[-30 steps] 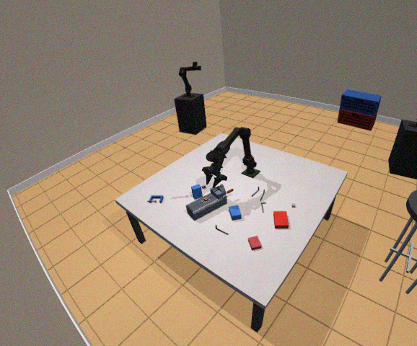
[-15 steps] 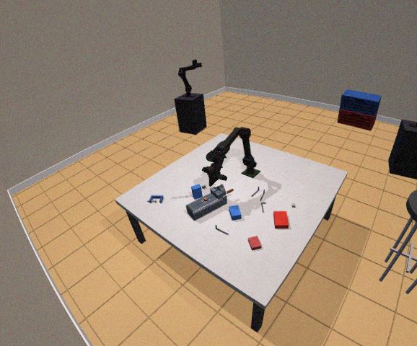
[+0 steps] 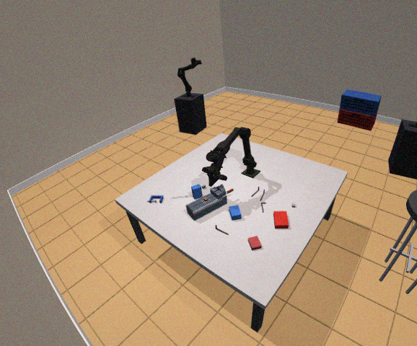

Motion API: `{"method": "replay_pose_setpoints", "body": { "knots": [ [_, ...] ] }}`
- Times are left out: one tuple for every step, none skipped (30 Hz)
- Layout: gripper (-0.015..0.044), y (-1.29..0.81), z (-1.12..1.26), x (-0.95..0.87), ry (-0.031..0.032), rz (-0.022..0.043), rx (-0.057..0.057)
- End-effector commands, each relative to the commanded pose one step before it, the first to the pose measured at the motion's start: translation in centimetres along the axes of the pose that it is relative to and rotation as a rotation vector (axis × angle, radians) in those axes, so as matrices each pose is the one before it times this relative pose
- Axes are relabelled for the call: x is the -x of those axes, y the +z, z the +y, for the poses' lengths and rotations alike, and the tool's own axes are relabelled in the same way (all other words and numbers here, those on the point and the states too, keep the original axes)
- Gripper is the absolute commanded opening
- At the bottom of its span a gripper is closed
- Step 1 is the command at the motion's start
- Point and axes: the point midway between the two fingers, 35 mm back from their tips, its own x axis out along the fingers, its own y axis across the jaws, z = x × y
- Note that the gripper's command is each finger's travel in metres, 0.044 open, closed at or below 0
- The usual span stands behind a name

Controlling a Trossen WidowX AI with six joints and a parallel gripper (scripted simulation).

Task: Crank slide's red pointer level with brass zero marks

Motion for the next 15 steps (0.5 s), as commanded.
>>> {"method": "replay_pose_setpoints", "body": {
  "knots": [
    [0.0105, 0.0, -0.005, 0.0, -0.00029, -0.00001, 0.0001],
    [0.0131, 0.0, 0.0, 0.0, 0.0, 0.0, 0.0],
    [0.0157, 0.0, 0.0, 0.0, 0.0, 0.0, 0.0],
    [0.0184, 0.0, 0.0, 0.0, 0.0, 0.0, 0.0],
    [0.021, 0.0, 0.0, 0.0, 0.0, 0.0, 0.0],
    [0.0236, 0.0, 0.0, 0.0, 0.0, 0.0, 0.0],
    [0.0263, 0.0, 0.0, 0.0, 0.0, 0.0, 0.0],
    [0.0289, 0.0, 0.0, 0.0, 0.0, 0.0, 0.0],
    [0.0315, 0.0, 0.0, 0.0, 0.0, 0.0, 0.0],
    [0.0341, 0.0, 0.0, 0.0, 0.0, 0.0, 0.0],
    [0.0367, 0.0, 0.0, 0.0, 0.0, 0.0, 0.0],
    [0.0394, 0.0, 0.0, 0.0, 0.0, 0.0, 0.0],
    [0.042, 0.0, 0.0, 0.0, 0.0, 0.0, 0.0],
    [0.044, 0.0, 0.0, 0.0, 0.0, 0.0, 0.0],
    [0.044, 0.0, 0.0, 0.0, 0.0, 0.0, 0.0]
  ]
}}
